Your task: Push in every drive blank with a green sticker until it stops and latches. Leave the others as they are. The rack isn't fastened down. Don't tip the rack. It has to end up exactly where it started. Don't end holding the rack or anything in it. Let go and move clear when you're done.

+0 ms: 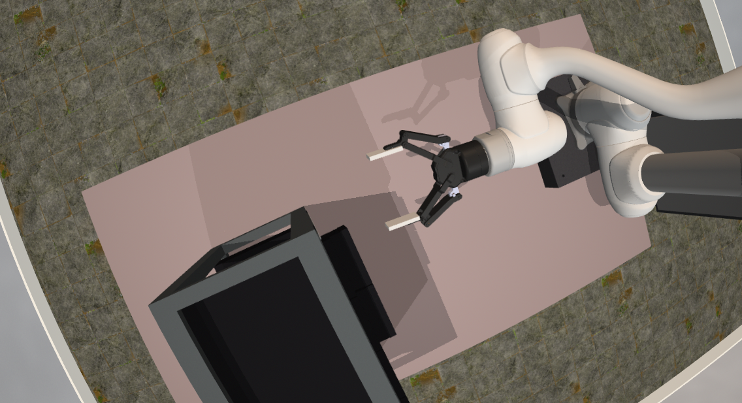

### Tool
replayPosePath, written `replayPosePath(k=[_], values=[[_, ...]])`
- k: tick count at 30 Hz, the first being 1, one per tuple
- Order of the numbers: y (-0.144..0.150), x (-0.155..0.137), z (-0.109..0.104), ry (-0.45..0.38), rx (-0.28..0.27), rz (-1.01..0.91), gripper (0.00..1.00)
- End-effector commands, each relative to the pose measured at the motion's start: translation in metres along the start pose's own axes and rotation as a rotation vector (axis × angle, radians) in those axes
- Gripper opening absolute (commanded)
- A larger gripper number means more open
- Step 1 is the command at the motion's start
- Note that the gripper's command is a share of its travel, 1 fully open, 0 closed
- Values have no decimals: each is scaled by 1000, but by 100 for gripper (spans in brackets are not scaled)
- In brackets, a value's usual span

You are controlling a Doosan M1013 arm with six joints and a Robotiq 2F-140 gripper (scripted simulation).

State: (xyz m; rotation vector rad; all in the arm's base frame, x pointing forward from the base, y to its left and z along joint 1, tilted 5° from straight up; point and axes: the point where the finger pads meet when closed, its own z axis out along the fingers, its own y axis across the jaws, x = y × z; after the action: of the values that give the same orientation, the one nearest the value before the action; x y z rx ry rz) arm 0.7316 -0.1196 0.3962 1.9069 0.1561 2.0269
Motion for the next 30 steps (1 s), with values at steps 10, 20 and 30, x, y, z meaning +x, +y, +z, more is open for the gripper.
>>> replayPosePath(k=[10, 20, 30], values=[[-34, 34, -32, 5, 10, -404, 100], [-60, 58, -61, 23, 32, -725, 100], [-76, 72, -81, 40, 46, -936, 100]])
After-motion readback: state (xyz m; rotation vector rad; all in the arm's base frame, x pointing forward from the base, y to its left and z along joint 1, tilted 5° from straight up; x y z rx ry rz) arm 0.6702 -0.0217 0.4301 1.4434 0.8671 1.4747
